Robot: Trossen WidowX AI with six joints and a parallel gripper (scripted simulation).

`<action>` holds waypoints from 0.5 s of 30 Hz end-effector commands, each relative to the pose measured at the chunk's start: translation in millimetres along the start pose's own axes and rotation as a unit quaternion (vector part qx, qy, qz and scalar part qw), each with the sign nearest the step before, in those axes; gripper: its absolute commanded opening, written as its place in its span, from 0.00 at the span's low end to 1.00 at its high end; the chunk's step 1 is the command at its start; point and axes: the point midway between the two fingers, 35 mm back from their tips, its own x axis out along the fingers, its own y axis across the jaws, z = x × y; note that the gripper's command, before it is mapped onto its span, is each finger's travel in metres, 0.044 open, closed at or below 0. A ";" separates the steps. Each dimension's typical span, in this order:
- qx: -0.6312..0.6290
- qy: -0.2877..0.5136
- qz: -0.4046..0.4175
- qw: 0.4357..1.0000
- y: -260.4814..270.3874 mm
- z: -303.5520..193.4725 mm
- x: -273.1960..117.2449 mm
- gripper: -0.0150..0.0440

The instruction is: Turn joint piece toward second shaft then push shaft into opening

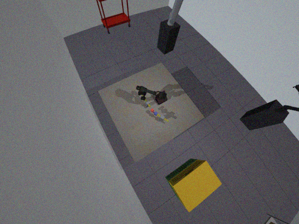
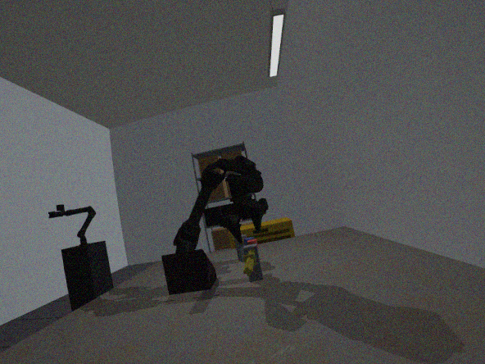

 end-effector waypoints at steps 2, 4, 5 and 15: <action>-0.080 -0.013 -0.018 0.997 -19.3 17.0 -6.1 1.00; -0.112 -0.016 -0.025 0.993 -27.0 22.8 -7.9 1.00; -0.128 -0.017 -0.028 0.991 -31.0 25.7 -8.8 1.00; -0.284 -0.024 -0.067 0.956 -72.3 52.8 -17.0 1.00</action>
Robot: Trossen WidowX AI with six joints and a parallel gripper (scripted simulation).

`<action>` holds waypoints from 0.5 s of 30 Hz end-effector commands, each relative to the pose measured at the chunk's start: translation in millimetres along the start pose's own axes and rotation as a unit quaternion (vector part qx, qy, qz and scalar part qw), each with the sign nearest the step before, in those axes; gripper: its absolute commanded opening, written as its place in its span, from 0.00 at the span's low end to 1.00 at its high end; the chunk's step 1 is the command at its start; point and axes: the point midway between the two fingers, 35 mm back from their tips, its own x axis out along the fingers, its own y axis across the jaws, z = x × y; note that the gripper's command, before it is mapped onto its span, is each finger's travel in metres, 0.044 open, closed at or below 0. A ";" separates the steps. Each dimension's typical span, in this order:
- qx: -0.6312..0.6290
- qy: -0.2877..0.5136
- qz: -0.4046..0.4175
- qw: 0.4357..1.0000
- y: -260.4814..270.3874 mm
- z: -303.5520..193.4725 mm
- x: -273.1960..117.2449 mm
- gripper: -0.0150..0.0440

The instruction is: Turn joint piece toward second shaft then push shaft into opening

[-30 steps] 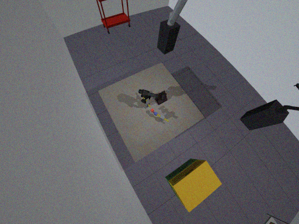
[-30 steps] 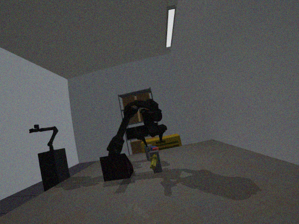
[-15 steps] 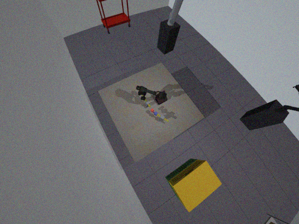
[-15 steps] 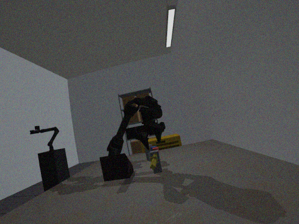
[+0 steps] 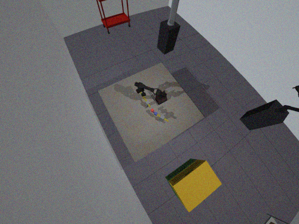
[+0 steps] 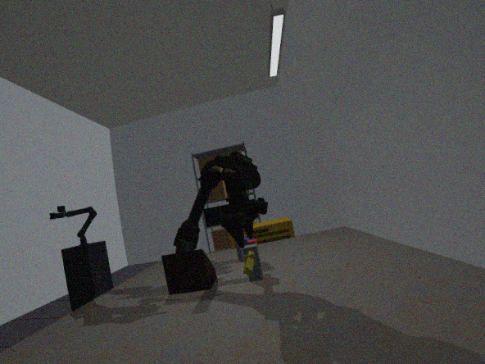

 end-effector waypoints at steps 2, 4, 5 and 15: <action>-0.078 -0.001 -0.022 0.997 -27.0 2.6 -2.7 1.00; -0.106 -0.001 -0.029 0.994 -36.0 2.7 -3.0 1.00; -0.113 0.000 -0.031 0.993 -38.4 2.8 -3.1 1.00; -0.073 -0.003 -0.031 0.997 -39.9 3.1 0.7 1.00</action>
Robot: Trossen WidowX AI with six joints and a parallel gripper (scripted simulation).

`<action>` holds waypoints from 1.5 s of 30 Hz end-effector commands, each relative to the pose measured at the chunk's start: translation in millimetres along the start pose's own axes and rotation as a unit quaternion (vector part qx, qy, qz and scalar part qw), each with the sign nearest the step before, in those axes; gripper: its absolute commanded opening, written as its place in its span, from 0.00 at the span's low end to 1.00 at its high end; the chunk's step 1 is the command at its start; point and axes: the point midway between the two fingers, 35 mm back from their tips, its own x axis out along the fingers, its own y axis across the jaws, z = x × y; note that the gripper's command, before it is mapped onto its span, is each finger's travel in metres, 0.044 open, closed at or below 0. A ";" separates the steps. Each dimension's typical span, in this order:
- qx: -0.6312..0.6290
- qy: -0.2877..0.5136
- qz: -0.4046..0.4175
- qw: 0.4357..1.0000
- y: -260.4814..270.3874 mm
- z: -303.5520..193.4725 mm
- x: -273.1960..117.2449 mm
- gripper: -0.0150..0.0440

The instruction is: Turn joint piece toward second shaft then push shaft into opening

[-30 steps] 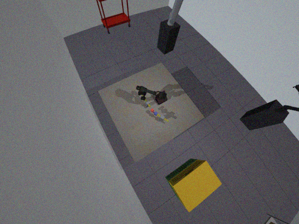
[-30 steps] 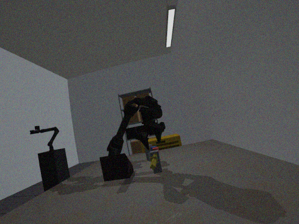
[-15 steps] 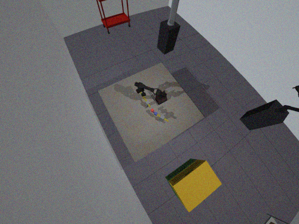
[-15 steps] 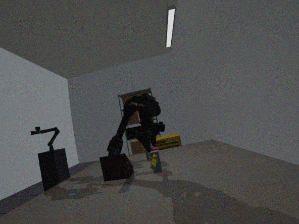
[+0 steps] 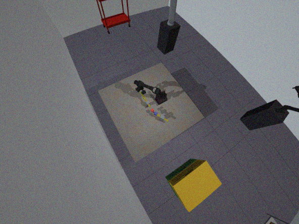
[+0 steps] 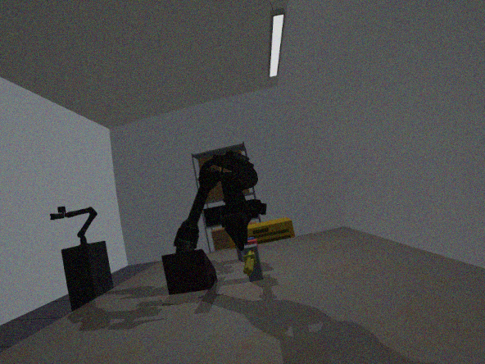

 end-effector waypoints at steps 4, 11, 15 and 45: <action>0.092 -0.004 -0.003 0.996 -3.0 0.8 7.6 1.00; 0.210 -0.009 -0.001 0.978 -3.9 1.0 18.4 1.00; 0.277 -0.012 0.000 0.961 -4.4 0.7 24.5 1.00; 0.693 -0.023 0.022 0.720 -3.6 -2.4 66.8 1.00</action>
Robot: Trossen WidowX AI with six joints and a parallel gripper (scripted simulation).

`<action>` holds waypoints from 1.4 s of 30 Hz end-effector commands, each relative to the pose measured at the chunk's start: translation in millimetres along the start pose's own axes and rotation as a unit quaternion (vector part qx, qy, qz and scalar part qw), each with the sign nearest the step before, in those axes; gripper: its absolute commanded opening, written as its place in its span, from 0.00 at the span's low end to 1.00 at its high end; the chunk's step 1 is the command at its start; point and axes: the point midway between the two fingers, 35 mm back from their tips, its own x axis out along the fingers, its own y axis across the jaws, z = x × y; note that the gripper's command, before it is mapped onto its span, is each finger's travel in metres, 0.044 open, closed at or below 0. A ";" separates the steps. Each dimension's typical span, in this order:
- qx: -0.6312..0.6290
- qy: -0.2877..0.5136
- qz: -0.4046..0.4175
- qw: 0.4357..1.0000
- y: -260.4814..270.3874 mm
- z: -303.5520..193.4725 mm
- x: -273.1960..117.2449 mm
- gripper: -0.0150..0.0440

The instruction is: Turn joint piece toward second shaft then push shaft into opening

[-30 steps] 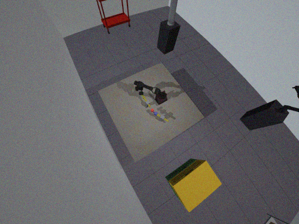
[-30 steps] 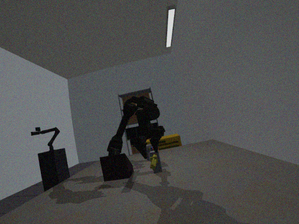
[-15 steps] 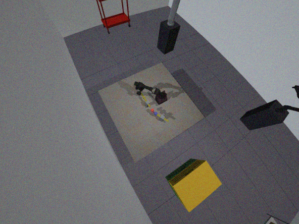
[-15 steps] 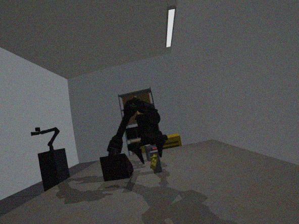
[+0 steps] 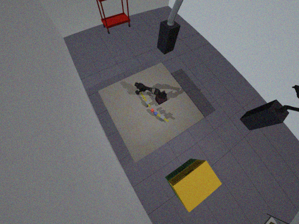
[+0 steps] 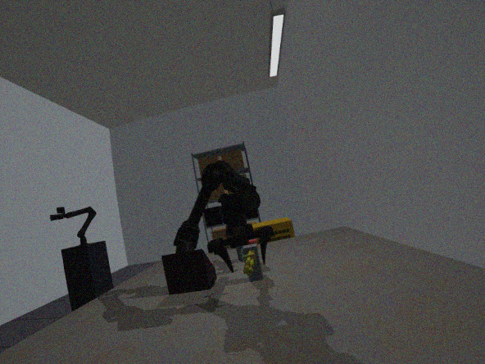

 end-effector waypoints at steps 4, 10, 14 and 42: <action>0.033 0.005 0.001 0.999 -1.9 -2.5 5.1 1.00; 0.033 0.005 0.001 0.999 -1.5 -2.7 12.6 1.00; 0.033 0.005 0.001 0.999 -1.2 -3.0 19.2 1.00; 0.033 0.005 0.001 0.999 -1.0 -4.1 36.3 0.43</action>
